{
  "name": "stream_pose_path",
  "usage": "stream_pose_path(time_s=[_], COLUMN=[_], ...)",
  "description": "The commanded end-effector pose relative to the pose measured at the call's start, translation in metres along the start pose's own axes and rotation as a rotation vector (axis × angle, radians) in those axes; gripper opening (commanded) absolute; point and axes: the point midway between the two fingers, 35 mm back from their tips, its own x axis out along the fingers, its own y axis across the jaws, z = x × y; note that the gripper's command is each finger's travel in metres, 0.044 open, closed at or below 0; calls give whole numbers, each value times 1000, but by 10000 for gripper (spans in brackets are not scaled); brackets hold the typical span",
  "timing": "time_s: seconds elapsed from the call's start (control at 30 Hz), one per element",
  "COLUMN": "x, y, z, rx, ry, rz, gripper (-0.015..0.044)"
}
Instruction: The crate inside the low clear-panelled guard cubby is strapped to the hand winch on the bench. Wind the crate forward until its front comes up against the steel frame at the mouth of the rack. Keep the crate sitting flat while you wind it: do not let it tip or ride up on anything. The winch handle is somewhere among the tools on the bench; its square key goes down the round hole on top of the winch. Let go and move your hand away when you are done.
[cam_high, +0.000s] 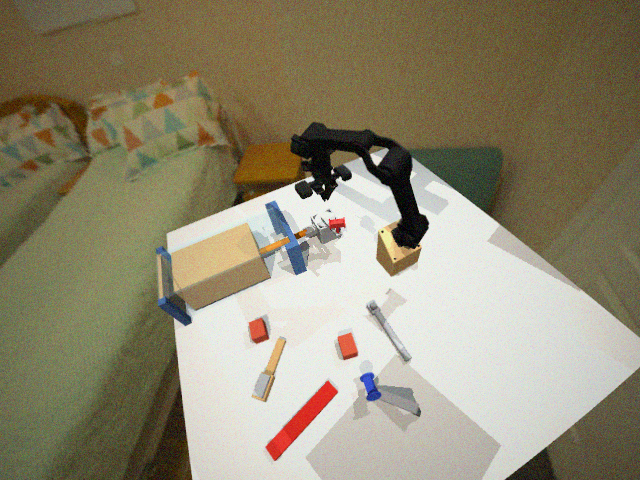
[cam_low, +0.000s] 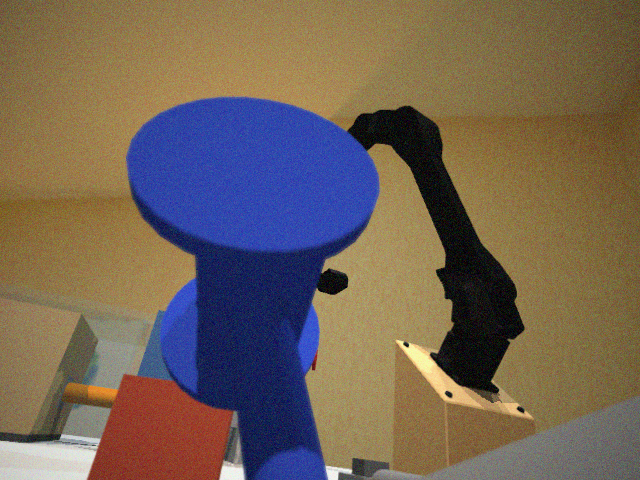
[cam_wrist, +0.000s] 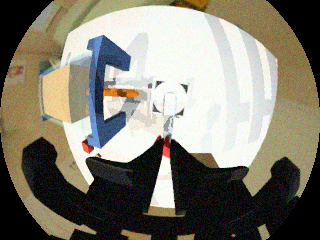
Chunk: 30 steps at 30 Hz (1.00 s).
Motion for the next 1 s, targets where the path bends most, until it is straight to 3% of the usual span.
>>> stream_pose_path(time_s=[0.0,0.97], x=[0,0], y=[0,0], z=[0,0], rx=[0,0], ry=[-2,12], rz=[2,-13], gripper=[0,0])
